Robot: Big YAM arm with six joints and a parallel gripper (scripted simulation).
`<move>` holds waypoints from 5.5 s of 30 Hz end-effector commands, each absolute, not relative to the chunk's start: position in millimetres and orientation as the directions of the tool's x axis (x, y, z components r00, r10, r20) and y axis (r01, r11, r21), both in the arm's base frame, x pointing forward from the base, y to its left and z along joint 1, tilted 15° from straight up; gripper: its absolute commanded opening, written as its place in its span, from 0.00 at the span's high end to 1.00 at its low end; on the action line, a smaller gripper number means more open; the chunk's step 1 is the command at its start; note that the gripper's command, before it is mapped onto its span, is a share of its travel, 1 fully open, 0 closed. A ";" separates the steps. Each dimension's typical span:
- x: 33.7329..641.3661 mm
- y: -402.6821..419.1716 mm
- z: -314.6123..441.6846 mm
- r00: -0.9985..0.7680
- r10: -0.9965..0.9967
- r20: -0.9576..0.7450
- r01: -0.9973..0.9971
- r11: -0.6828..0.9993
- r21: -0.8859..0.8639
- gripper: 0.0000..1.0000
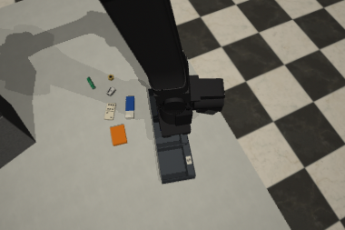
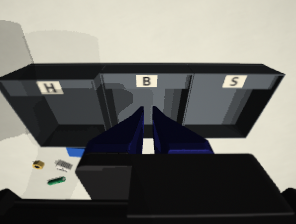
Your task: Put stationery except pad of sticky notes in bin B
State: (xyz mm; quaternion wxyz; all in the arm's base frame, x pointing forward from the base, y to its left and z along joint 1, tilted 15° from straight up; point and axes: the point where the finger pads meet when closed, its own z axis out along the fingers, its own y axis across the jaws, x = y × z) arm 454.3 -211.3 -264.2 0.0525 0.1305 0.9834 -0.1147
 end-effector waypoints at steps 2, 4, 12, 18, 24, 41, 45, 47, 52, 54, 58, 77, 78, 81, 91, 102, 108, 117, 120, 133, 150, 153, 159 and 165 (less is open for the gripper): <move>466.0 -204.3 -239.9 -0.958 0.237 -0.158 0.268 0.940 -0.213 0.91; 465.1 -202.4 -232.2 -0.958 0.237 -0.158 0.268 0.940 -0.213 0.91; 461.3 -201.3 -213.1 -0.956 0.246 -0.158 0.276 0.937 -0.213 0.91; 450.4 -196.4 -232.4 -0.961 0.243 -0.132 0.267 0.940 -0.211 0.91; 457.9 -170.2 -238.0 -0.962 0.238 -0.136 0.263 0.941 -0.213 0.91; 490.1 -128.1 -228.3 -0.948 0.260 -0.185 0.296 0.933 -0.207 0.91; 482.5 -129.1 -238.9 -0.950 0.264 -0.167 0.296 0.932 -0.208 0.91; 478.9 -121.3 -240.3 -0.958 0.241 -0.159 0.271 0.940 -0.209 0.91; 479.3 -131.6 -261.1 -0.956 0.247 -0.159 0.277 0.937 -0.211 0.91; 479.4 -132.8 -266.4 -0.957 0.244 -0.158 0.274 0.938 -0.211 0.91; 480.4 -132.3 -277.0 -0.958 0.238 -0.157 0.268 0.940 -0.211 0.91; 497.7 -138.4 -286.4 -0.955 0.230 -0.186 0.267 0.941 -0.209 0.91; 482.9 -135.6 -298.3 -0.958 0.241 -0.157 0.270 0.940 -0.210 0.91; 482.7 -135.6 -298.4 -0.958 0.241 -0.157 0.270 0.940 -0.210 0.91; 482.1 -135.4 -298.8 -0.958 0.241 -0.157 0.270 0.940 -0.210 0.91; 475.0 -133.5 -304.0 -0.960 0.236 -0.149 0.264 0.941 -0.210 0.91; 473.6 -133.2 -304.8 -0.961 0.236 -0.147 0.264 0.941 -0.211 0.91; 480.9 -135.1 -299.5 -0.958 0.241 -0.156 0.270 0.940 -0.210 0.91; 483.0 -129.5 -287.1 -0.959 0.234 -0.160 0.265 0.941 -0.209 0.91; 480.7 -124.9 -273.1 -0.958 0.239 -0.158 0.269 0.940 -0.209 0.91; 476.7 -113.9 -233.4 -0.958 0.237 -0.159 0.268 0.940 -0.210 0.91; 476.6 -120.6 -232.4 -0.955 0.250 -0.161 0.281 0.937 -0.209 0.91; 471.6 -101.7 -184.7 -0.958 0.238 -0.159 0.268 0.940 -0.209 0.91; 468.3 -93.6 -152.6 -0.958 0.238 -0.159 0.268 0.940 -0.209 0.91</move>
